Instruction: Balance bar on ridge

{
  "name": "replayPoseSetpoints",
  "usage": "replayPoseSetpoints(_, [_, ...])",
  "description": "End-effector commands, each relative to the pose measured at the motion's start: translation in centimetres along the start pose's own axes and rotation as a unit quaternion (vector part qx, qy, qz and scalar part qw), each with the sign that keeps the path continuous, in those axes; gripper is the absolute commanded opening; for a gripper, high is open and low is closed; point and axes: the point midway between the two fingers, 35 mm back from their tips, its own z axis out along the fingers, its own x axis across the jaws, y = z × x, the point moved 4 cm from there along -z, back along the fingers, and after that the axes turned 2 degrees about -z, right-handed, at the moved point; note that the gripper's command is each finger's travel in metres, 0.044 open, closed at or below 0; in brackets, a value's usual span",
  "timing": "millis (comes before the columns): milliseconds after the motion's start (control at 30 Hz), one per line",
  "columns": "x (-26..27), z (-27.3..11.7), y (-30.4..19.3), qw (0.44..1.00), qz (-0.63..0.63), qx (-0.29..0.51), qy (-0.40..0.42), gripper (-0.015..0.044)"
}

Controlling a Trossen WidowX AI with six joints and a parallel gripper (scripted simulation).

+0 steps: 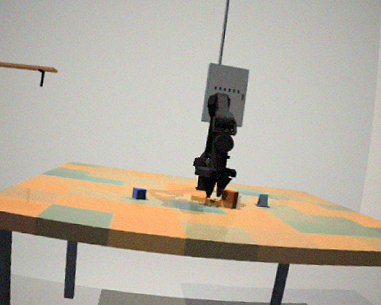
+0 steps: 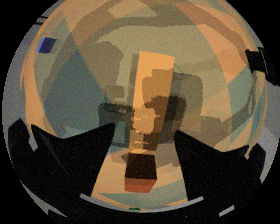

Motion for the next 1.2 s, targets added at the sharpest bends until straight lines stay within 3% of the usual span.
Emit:
replayPoseSetpoints(0, [-0.04,0.96,0.09,1.0,0.003,-0.004,-0.003,0.0315])
replayPoseSetpoints(700, [-0.06,1.53,0.11,1.0,0.003,-0.004,-0.003,0.0315])
replayPoseSetpoints(900, [-0.09,1.46,0.07,1.0,0.0,-0.002,-0.004,0.0157])
replayPoseSetpoints(1167, [-0.09,1.46,0.07,1.0,0.0,-0.002,-0.004,0.0104])
